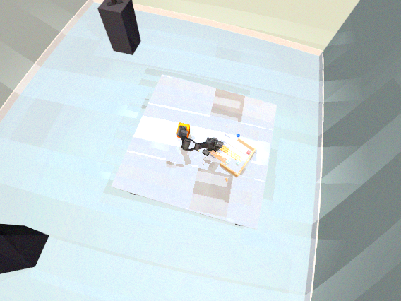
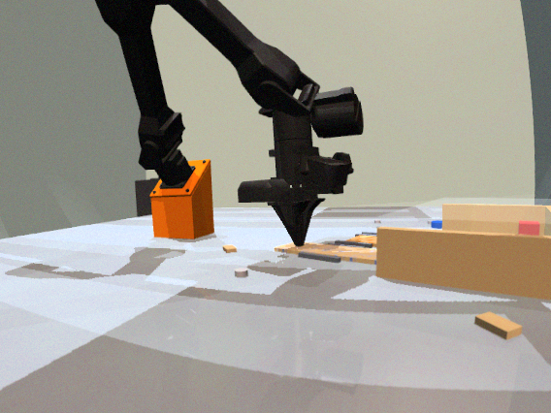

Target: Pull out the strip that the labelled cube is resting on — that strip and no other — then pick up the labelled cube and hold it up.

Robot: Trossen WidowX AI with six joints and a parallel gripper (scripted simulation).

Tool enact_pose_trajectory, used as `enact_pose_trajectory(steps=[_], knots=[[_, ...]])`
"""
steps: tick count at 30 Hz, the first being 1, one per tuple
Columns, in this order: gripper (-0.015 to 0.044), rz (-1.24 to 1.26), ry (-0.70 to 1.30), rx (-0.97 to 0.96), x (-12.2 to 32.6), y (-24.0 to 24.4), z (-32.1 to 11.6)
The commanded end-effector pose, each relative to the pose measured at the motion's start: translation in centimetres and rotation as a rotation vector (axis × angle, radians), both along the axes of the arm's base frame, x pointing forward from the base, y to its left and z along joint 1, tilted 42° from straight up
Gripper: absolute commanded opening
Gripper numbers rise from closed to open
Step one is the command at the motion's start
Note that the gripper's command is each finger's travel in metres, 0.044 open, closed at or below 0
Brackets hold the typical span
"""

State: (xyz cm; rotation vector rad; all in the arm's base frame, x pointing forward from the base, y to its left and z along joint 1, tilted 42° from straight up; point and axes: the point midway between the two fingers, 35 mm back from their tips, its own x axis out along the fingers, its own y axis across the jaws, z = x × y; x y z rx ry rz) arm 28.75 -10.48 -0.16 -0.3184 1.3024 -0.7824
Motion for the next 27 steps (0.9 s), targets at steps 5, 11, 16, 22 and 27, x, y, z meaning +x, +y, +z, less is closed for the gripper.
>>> enact_pose_trajectory(steps=[5,11,16,22,27], knots=[[0.0,-0.009,0.021,0.002,-1.9,0.2,-0.8],[0.0,-0.009,0.021,0.003,-2.7,0.4,-1.1],[0.0,-0.009,0.022,0.003,-3.4,0.6,-1.3],[0.0,-0.009,0.022,0.003,-4.3,0.8,-1.5],[0.0,-0.009,0.023,0.003,-4.9,1.0,-1.7]])
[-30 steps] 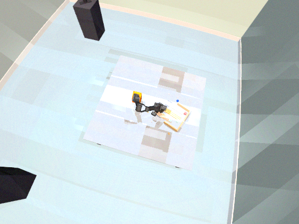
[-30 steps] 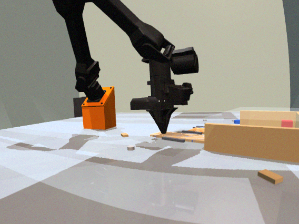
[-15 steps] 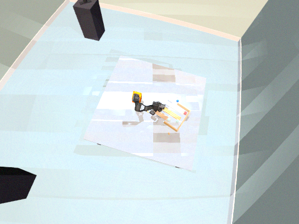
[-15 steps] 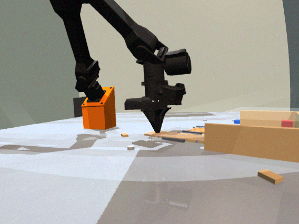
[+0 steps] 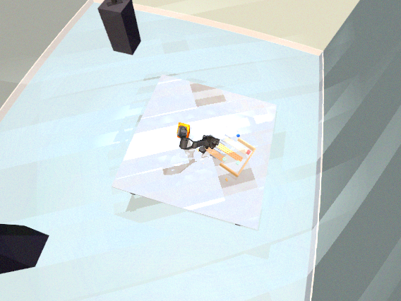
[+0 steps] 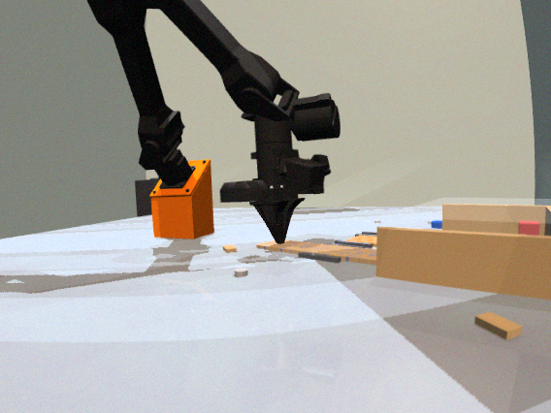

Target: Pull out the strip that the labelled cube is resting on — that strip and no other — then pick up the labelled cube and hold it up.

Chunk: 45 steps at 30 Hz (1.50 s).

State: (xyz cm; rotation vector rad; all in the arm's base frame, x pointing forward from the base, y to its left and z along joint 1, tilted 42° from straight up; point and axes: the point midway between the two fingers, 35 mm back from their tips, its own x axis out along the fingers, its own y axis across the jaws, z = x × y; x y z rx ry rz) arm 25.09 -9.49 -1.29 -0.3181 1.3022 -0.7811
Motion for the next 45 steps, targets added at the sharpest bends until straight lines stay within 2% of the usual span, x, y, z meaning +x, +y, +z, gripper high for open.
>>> enact_pose_trajectory(steps=[1,33,45], knots=[[0.0,-0.009,0.023,0.002,-1.4,0.0,-0.6],[0.0,-0.009,0.026,0.003,-5.7,1.1,-1.9],[0.0,-0.009,0.026,0.003,-5.8,1.1,-1.9]])
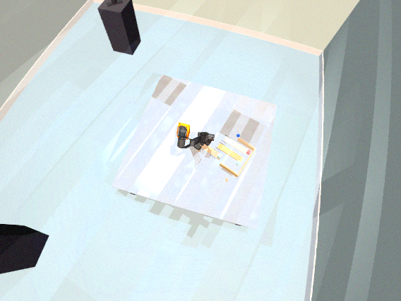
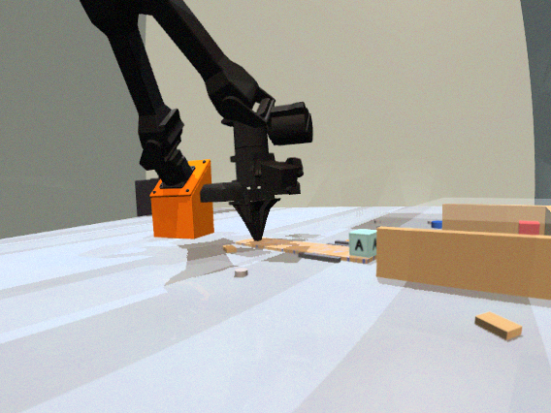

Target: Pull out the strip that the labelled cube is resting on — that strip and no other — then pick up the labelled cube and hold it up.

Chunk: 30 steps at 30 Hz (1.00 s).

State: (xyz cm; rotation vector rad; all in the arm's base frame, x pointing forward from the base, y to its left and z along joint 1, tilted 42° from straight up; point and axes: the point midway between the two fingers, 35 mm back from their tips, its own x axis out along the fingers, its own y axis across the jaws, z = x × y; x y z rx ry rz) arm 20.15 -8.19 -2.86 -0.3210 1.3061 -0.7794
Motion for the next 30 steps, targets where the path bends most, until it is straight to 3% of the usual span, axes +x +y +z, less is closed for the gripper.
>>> enact_pose_trajectory(steps=[1,30], knots=[[0.0,-0.011,0.021,0.003,-0.9,-0.2,-0.3],[0.0,-0.003,0.008,0.005,0.0,1.1,1.0]])
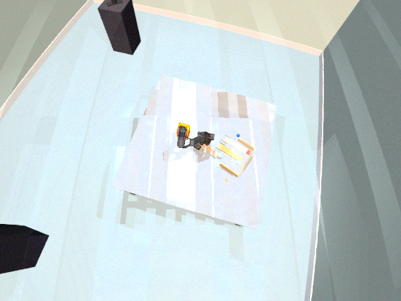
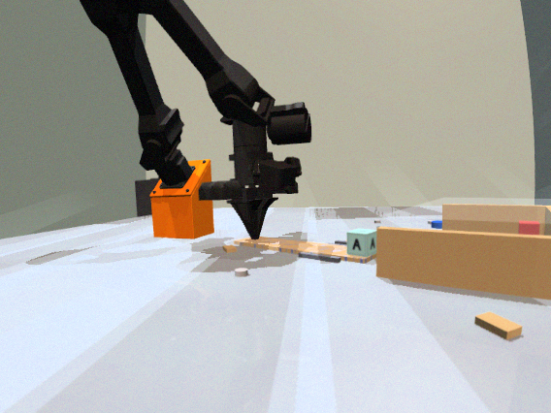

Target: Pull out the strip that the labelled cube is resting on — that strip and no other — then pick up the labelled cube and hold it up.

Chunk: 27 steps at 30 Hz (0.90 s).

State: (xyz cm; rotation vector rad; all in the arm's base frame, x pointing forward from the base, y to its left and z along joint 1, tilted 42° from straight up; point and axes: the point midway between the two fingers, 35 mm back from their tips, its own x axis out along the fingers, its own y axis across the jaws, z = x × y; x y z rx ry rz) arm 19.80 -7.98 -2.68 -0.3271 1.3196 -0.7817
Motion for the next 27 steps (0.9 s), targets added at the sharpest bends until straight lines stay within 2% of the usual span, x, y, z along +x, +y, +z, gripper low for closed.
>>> enact_pose_trajectory(steps=[1,8,12,24,25,27], knots=[[0.0,-0.004,-0.001,0.008,0.3,1.6,1.6],[0.0,-0.009,0.006,0.006,0.2,2.7,2.9],[0.0105,-0.08,-0.06,0.01,2.0,2.0,3.3],[0.042,-0.084,-0.066,0.01,5.6,1.4,4.7],[0.044,-0.084,-0.066,0.01,5.9,1.3,4.8],[0.044,-0.084,-0.067,0.01,6.6,1.2,5.1]])
